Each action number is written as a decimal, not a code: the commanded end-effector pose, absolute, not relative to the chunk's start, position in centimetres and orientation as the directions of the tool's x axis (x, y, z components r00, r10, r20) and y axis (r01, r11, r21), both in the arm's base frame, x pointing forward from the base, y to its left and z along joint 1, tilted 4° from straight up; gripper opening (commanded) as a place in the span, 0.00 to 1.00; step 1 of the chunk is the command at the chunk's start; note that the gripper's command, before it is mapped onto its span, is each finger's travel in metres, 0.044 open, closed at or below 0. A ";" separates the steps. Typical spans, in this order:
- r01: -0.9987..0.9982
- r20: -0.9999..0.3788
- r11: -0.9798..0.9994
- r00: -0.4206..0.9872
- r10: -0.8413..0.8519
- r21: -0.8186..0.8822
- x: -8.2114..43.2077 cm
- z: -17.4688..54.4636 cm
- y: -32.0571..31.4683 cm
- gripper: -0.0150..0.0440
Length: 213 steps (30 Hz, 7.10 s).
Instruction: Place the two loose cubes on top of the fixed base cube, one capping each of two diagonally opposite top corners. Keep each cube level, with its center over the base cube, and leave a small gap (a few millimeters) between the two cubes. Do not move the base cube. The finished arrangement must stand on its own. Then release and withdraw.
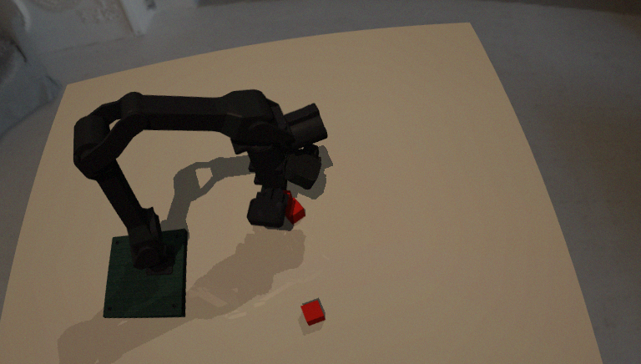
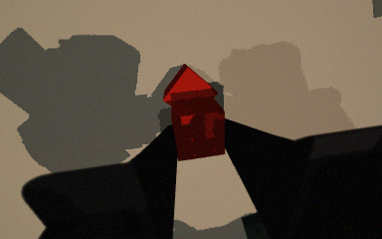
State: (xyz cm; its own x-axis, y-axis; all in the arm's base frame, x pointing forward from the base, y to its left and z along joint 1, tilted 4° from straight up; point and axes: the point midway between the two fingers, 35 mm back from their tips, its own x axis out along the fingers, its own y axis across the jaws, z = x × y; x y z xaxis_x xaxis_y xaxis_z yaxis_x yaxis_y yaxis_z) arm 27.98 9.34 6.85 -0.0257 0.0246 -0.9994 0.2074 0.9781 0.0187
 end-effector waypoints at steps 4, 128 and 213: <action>0.204 -0.999 0.979 -0.032 0.026 0.019 27.9 6.6 9.4 0.43; 0.959 -1.000 0.282 -0.028 0.004 -0.026 32.1 2.4 -13.2 0.70; 0.710 -0.999 0.704 -0.030 0.030 0.000 33.6 12.9 -2.8 0.43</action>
